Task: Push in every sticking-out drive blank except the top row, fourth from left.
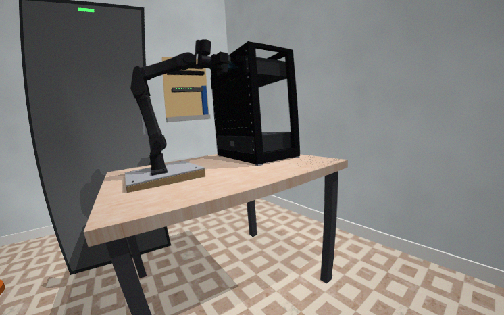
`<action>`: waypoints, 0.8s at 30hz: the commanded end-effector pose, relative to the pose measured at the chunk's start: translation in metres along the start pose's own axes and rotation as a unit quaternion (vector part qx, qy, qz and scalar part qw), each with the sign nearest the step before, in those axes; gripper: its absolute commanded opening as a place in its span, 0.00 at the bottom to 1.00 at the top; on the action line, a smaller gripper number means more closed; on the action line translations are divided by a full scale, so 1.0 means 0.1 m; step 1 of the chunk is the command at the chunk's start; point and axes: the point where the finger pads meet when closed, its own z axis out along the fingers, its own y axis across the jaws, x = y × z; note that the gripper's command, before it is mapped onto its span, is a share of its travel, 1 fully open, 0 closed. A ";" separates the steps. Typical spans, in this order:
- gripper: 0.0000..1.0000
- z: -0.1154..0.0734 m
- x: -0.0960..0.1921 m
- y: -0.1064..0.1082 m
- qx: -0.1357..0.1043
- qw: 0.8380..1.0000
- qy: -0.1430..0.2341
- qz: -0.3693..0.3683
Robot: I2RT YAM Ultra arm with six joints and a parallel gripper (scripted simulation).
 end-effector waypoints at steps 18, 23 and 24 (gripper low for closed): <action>0.00 -0.80 -0.09 0.15 -0.044 0.999 -0.020 -0.016; 0.00 -1.02 -0.07 0.16 -0.047 0.999 -0.020 -0.017; 0.00 -1.03 -0.07 0.17 -0.048 0.998 -0.020 -0.017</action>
